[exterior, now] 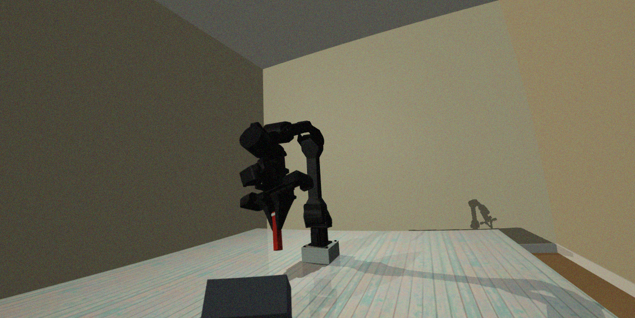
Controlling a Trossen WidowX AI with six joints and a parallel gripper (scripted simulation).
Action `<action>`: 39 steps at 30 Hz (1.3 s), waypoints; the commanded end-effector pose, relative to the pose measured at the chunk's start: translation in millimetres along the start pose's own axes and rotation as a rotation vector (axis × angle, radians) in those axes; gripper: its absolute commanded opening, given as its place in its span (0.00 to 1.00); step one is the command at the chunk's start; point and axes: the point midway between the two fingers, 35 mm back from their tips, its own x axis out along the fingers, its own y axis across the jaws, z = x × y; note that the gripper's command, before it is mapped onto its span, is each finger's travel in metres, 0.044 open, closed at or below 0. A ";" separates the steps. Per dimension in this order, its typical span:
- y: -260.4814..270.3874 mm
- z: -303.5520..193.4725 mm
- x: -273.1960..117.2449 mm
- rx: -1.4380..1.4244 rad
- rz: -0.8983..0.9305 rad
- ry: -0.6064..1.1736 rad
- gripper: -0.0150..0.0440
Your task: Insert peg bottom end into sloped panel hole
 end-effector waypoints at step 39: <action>-16.1 12.9 -14.1 -0.369 0.019 -0.088 0.25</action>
